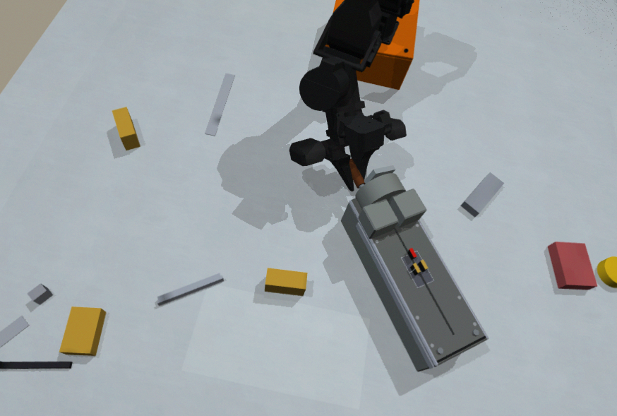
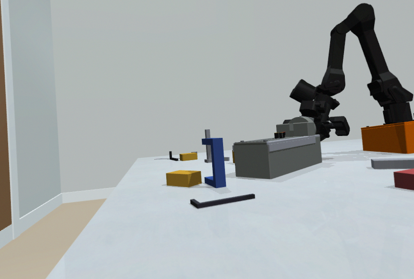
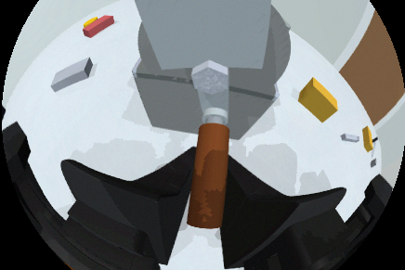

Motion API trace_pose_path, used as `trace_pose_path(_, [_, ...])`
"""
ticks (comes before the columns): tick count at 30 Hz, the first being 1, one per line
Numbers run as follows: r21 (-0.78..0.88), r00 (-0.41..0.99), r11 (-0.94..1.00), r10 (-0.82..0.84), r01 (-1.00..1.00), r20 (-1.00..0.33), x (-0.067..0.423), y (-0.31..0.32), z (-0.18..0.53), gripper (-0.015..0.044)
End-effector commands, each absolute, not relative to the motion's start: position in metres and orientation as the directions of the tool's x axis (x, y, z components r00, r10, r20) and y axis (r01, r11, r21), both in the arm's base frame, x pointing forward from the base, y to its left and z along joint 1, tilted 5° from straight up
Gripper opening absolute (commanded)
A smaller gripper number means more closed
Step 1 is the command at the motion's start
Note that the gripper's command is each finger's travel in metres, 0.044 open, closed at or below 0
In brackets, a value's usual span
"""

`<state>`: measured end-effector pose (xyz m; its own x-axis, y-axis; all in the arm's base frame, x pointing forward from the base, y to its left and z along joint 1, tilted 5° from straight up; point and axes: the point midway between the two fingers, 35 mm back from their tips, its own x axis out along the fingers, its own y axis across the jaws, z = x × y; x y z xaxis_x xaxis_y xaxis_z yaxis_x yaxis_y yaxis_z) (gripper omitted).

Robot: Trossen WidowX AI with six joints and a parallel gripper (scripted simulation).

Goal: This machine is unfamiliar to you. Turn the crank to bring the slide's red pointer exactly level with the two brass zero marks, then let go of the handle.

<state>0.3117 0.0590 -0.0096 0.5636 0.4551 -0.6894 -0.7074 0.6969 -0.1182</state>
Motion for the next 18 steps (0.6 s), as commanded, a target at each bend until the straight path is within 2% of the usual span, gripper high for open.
trace_pose_path(1, [-0.098,0.543,0.687,0.47,-0.72,-0.696,0.3055,0.065,-0.0129,0.0])
trace_pose_path(18, [-0.097,0.543,0.687,0.47,-0.72,-0.696,0.3032,0.0672,-0.0129,0.0])
